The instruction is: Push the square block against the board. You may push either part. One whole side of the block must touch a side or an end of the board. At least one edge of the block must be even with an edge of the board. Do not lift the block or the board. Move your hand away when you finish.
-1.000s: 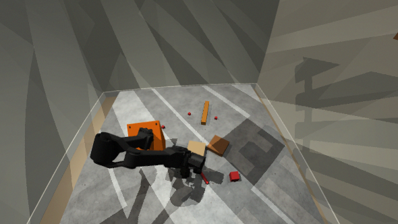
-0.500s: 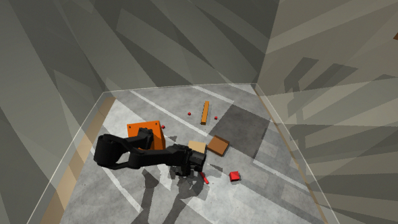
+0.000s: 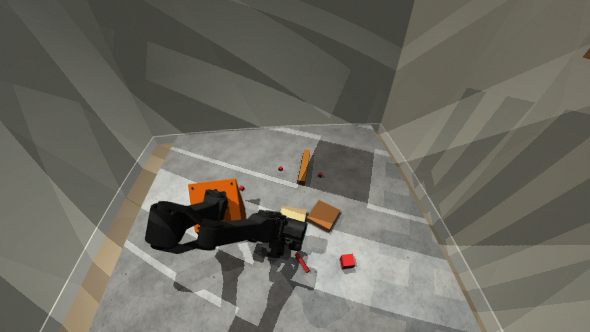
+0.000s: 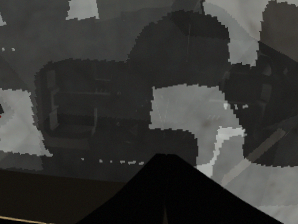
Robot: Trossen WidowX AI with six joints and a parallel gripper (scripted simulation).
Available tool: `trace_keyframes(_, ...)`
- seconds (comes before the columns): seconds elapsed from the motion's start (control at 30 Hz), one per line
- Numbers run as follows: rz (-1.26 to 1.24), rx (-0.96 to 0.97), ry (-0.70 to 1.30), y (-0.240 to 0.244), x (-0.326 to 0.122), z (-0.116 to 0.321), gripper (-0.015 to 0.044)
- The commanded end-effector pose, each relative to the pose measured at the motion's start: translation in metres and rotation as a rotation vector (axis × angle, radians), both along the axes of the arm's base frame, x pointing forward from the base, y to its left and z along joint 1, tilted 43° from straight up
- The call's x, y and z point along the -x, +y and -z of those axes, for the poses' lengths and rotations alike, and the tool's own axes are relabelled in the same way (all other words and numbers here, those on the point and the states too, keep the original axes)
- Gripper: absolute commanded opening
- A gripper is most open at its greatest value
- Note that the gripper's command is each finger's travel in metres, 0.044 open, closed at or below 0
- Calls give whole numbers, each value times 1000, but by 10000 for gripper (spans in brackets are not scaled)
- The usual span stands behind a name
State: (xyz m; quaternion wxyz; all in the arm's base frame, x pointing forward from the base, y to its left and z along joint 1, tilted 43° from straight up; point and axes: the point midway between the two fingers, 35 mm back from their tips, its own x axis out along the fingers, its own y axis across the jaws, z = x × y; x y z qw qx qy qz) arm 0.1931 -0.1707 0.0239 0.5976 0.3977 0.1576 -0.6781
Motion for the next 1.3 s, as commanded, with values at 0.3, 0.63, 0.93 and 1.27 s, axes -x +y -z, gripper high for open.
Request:
trace_keyframes(0.3, 3, -7, 7, 9, -5, 11, 0)
trace_keyframes(0.63, 4, -9, 7, 15, -10, 17, 0)
trace_keyframes(0.93, 4, -10, 7, 21, -14, 22, 0)
trace_keyframes(1.27, 4, -12, 7, 28, -18, 28, 0)
